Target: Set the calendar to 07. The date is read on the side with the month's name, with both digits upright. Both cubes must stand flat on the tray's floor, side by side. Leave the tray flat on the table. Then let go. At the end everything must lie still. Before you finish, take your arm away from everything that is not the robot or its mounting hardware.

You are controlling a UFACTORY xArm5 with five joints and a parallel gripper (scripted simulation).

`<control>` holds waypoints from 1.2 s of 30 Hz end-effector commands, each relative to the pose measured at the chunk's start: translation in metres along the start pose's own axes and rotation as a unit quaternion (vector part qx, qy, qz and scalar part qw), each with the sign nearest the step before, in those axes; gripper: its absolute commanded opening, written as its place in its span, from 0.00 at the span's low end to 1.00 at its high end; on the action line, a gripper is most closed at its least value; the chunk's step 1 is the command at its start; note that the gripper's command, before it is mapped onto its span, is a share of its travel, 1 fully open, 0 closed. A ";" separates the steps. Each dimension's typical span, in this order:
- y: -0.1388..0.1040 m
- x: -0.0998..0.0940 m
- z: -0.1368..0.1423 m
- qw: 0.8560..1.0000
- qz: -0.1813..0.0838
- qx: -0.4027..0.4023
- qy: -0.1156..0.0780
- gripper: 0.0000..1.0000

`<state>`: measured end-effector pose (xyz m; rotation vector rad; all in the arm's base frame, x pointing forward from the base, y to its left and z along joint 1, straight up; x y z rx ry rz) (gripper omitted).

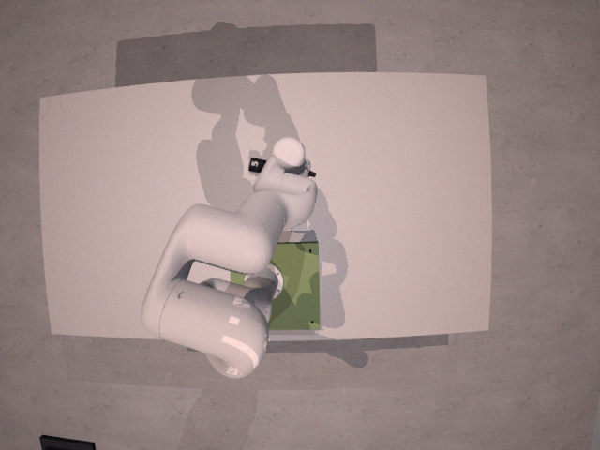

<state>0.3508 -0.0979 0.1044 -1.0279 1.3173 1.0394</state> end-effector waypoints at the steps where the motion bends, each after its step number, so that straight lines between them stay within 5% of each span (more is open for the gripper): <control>1: -0.001 -0.001 0.000 1.000 -0.002 0.000 0.000 0.49; 21: -0.001 -0.004 0.000 1.000 -0.002 0.000 0.000 0.49; 36: -0.001 -0.046 0.000 1.000 -0.002 0.000 0.000 0.49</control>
Point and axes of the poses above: the point where the finger pads meet when closed, its own x axis out along the fingers, its own z axis across the jaws, y = z × x, the point moved 9 cm from there along -x, back along the fingers, and after that the axes turned 2 degrees about -x, right-handed, at the moved point
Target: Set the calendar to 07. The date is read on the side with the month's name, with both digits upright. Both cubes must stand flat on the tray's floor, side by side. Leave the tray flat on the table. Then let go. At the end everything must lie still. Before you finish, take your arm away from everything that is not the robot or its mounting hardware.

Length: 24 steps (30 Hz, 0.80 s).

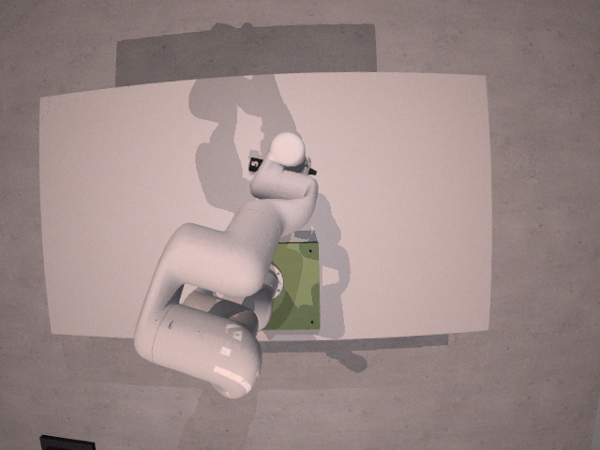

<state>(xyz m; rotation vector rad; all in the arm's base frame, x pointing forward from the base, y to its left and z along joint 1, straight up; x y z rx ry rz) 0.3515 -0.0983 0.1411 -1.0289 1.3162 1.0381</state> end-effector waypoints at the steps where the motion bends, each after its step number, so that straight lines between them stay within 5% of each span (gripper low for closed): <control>1: 0.000 -0.009 0.000 1.000 -0.001 0.000 0.000 0.49; 8: 0.001 -0.010 0.000 1.000 -0.005 0.000 0.000 0.49; 14: 0.015 -0.010 0.002 0.997 -0.073 0.000 0.002 0.49; 20: 0.017 -0.010 0.002 0.997 -0.080 0.000 0.003 0.49; 24: 0.025 -0.007 0.002 0.993 -0.121 0.000 0.004 0.49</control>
Point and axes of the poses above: the point where the finger pads meet when closed, its own x axis out along the fingers, its own z axis across the jaws, y = z × x, the point moved 9 cm from there along -x, back along the fingers, and after that the axes turned 2 degrees about -x, right-handed, at the moved point
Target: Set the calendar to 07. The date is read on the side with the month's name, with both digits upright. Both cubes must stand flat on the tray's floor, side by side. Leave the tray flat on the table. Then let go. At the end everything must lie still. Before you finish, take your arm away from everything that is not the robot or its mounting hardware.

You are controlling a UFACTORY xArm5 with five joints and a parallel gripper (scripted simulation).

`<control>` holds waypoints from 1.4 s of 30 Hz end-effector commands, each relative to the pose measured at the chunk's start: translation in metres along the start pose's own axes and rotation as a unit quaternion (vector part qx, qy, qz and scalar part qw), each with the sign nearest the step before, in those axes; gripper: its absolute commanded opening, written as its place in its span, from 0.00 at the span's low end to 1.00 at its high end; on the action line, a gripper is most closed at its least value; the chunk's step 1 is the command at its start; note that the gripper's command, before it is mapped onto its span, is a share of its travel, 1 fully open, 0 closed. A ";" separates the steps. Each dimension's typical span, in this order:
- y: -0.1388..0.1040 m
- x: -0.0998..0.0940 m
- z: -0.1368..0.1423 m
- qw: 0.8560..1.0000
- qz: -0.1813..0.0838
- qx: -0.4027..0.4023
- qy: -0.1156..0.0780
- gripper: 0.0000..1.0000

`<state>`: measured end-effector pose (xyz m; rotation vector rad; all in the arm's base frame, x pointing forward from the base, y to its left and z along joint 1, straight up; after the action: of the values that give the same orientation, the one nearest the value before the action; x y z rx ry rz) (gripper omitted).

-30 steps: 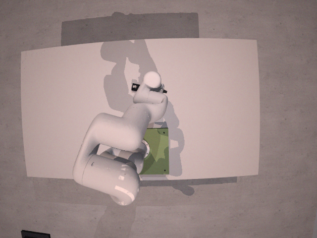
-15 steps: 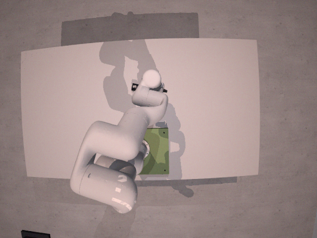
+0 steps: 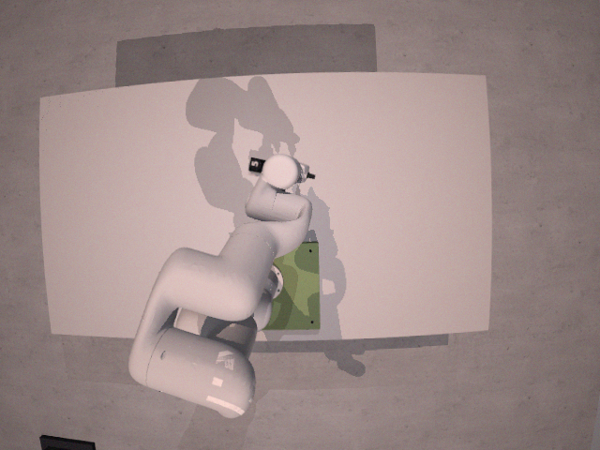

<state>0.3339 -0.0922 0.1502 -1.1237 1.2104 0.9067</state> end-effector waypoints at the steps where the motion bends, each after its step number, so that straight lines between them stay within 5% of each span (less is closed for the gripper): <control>1: 0.010 0.000 0.001 0.999 -0.048 0.000 0.001 0.49; 12: 0.019 0.001 0.001 0.996 -0.090 0.000 0.003 0.49; 17: 0.029 0.002 0.001 0.991 -0.137 0.000 0.004 0.49; 29: 0.036 0.006 0.001 0.985 -0.173 0.000 0.005 0.49; 34: 0.044 0.009 0.002 0.977 -0.211 0.000 0.006 0.49; 42: 0.046 0.009 0.002 0.976 -0.219 0.000 0.007 0.49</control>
<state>0.2909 -0.0801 0.1333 -1.3254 0.9265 0.5697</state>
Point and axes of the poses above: the point where the finger pads meet when closed, its own x axis out along the fingers, its own z axis across the jaws, y = z × x, the point moved 9 cm from there along -x, back along the fingers, and after that the axes turned 2 degrees about -x, right-handed, at the moved point
